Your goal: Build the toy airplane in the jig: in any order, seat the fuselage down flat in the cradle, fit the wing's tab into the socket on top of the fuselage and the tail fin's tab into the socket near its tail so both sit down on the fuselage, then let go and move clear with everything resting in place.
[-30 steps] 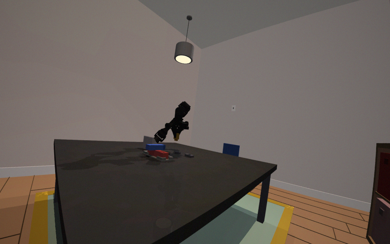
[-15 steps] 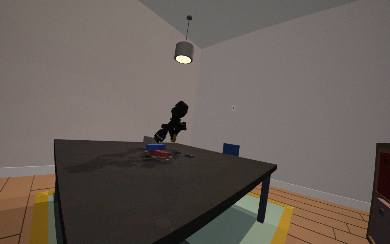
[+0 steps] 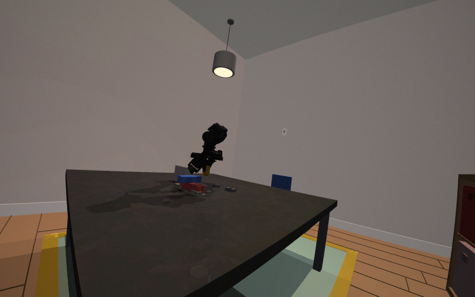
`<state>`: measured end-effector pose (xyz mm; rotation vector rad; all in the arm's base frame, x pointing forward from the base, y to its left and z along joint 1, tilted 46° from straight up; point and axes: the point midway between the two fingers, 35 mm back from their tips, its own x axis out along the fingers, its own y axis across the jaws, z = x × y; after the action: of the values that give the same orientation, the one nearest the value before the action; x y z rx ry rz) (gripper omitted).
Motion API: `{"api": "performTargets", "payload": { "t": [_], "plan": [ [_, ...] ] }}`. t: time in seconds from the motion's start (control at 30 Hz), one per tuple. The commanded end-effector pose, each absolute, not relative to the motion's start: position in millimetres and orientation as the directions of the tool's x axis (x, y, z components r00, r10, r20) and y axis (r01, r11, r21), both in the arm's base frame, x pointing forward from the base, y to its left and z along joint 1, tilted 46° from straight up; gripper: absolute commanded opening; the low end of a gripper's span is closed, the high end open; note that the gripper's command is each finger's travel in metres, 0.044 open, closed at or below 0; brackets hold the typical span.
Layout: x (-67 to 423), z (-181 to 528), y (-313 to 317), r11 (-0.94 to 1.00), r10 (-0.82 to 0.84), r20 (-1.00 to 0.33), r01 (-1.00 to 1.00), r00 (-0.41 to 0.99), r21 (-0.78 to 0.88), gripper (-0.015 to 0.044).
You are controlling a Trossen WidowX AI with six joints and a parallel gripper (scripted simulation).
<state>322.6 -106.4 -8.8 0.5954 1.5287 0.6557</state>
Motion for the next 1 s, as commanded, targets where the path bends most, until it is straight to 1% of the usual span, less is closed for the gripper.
{"api": "performTargets", "payload": {
  "t": [0.0, 0.4, 0.47, 0.5, 0.97],
  "plan": [
    [326, -20, -115, 0.706, 0.706, -0.706, -0.026, -0.057, 0.708, 0.0000],
    [329, -48, -125, 0.702, 0.709, -0.702, -0.034, -0.064, 0.712, 0.0000],
    [330, -48, -126, 0.702, 0.709, -0.702, -0.034, -0.064, 0.712, 0.0053],
    [330, -47, -126, 0.702, 0.709, -0.702, -0.034, -0.064, 0.712, 0.0066],
    [329, -48, -125, 0.702, 0.709, -0.702, -0.034, -0.064, 0.712, 0.0066]
  ]
}}
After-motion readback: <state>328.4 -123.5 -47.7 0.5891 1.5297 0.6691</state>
